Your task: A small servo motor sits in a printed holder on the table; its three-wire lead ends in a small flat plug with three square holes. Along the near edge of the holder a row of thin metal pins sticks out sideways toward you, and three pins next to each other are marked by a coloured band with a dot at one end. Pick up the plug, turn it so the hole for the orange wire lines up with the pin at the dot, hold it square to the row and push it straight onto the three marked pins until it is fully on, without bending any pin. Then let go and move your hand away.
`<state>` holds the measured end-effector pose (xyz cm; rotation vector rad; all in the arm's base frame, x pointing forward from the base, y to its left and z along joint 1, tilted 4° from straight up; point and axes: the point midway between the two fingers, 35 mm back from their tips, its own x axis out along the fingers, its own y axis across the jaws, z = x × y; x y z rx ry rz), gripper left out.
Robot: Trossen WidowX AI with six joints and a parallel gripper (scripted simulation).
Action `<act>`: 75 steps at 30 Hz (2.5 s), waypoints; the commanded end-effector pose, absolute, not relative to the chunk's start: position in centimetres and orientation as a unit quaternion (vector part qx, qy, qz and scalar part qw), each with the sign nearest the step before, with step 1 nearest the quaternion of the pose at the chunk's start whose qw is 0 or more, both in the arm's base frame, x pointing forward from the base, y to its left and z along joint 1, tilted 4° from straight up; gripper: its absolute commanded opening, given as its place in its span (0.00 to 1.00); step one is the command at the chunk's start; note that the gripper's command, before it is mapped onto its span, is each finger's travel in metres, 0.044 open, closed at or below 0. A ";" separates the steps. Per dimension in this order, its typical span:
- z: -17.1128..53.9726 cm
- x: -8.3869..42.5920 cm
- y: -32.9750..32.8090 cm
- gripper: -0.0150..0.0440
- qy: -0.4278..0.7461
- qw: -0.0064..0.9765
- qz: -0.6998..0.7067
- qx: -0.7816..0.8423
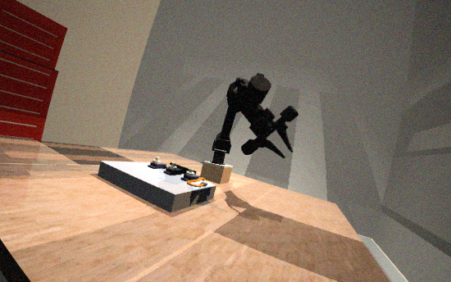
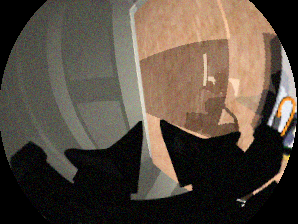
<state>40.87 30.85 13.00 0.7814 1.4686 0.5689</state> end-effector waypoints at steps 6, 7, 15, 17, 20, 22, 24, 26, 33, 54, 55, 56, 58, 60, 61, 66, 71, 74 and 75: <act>17.5 42.0 26.3 0.45 0.539 0.735 0.269 0.310; 17.9 42.1 25.7 0.45 0.528 0.745 0.269 0.306; 21.2 42.3 21.4 0.45 0.437 0.818 0.261 0.270; 22.0 42.2 20.3 0.45 0.412 0.835 0.257 0.259; 23.2 42.0 18.6 0.45 0.376 0.859 0.250 0.242; 24.0 41.8 17.5 0.45 0.352 0.874 0.243 0.232; 24.7 41.6 16.4 0.45 0.327 0.888 0.236 0.220; 25.4 41.3 15.3 0.45 0.303 0.902 0.227 0.208; 27.8 39.9 11.4 0.45 0.218 0.943 0.191 0.162; 32.7 32.3 0.8 0.45 -0.014 1.000 0.019 0.013; 32.8 31.9 0.4 0.45 -0.024 1.000 0.009 0.006; 32.9 31.5 0.0 0.45 -0.031 1.000 0.001 0.000; 32.7 31.8 0.1 0.45 -0.023 1.000 0.002 0.001; 32.1 32.4 0.3 0.45 -0.004 1.000 0.004 0.002; 31.7 32.9 0.4 0.45 0.010 1.000 0.006 0.003; 29.1 35.3 1.3 0.45 0.093 0.996 0.016 0.005; 26.2 37.3 2.4 0.45 0.176 0.984 0.025 0.005; 24.3 38.3 3.0 0.45 0.225 0.974 0.030 0.003; 23.7 38.6 3.2 0.45 0.241 0.970 0.032 0.002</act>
